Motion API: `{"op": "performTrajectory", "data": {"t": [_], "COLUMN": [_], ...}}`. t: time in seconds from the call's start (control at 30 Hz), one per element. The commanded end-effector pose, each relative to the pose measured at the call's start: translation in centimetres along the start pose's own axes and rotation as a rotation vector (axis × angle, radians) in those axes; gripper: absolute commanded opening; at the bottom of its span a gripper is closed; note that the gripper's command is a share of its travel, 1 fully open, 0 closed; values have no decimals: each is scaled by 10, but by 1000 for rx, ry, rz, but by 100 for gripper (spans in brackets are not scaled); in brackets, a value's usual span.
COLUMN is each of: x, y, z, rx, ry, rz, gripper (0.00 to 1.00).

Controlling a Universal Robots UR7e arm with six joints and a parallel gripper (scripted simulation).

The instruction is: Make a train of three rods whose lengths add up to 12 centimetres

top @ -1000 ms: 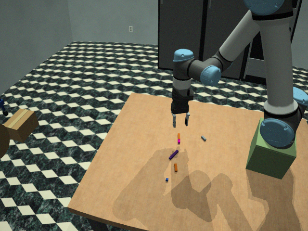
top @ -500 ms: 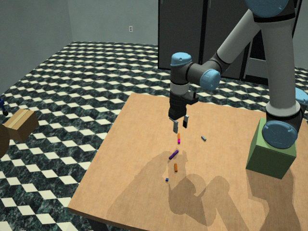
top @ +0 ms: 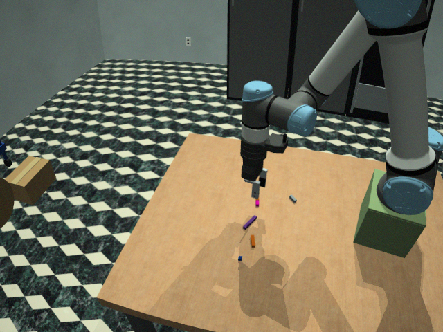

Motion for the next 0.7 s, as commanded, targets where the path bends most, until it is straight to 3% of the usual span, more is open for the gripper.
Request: {"op": "performTrajectory", "data": {"t": [0.0,0.67], "x": [0,3], "y": [0,6], "z": [4,33], "rx": [-1,-1], "ry": [-103,-759], "rz": [-1,-1], "gripper": [100,100]}}
Point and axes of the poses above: the point where the finger pads meet when closed, its own y axis out along the fingers, its own z axis across the jaws, x = y × z, the point moved 6 cm from there along -y, back along the fingers, and after that the axes turned 11 degrees about -y, right-handed, at the moved point
